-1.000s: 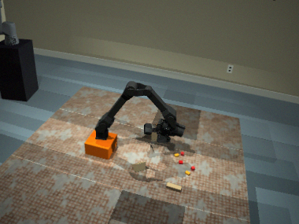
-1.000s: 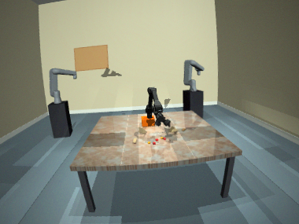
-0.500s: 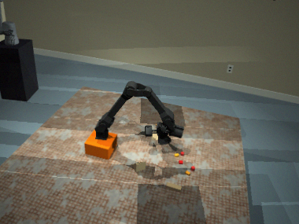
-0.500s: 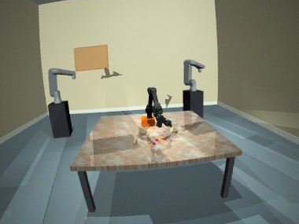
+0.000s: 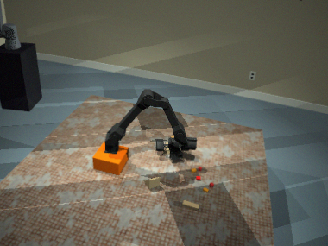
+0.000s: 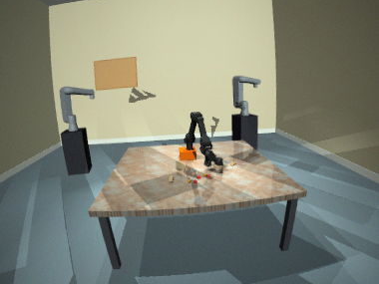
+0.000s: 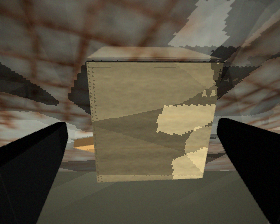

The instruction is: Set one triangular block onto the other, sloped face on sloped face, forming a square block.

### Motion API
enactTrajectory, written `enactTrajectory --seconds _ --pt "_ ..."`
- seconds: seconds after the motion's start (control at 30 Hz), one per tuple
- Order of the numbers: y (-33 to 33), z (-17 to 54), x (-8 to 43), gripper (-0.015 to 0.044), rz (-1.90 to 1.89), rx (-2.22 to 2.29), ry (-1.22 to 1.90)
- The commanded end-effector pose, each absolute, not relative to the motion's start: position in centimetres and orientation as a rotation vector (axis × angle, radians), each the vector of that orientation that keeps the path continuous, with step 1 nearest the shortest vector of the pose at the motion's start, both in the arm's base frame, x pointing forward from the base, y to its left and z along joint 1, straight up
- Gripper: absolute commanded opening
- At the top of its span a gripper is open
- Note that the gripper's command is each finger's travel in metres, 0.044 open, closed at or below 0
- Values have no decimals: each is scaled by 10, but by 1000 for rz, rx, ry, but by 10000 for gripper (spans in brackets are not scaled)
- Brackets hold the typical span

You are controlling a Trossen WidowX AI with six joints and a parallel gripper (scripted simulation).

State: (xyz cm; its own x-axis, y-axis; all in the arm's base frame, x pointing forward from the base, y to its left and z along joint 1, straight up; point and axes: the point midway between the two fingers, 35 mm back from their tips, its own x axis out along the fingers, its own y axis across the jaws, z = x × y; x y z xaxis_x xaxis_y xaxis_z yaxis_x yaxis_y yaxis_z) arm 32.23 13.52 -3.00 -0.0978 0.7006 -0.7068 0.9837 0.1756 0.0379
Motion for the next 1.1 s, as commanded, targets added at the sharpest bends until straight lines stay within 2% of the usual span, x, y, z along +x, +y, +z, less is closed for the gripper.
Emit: enactTrajectory --seconds 0.0,0.1,0.37,0.57,0.8,1.07 --pt "137 -32 320 440 -619 1589 1869" --pt "137 -32 320 440 -619 1589 1869" --pt "136 -31 321 230 -618 1584 1866" --pt "136 -31 321 190 -618 1584 1866" --pt "136 -21 322 6 -618 1584 1866" --pt "136 18 324 0 -617 1584 1866"
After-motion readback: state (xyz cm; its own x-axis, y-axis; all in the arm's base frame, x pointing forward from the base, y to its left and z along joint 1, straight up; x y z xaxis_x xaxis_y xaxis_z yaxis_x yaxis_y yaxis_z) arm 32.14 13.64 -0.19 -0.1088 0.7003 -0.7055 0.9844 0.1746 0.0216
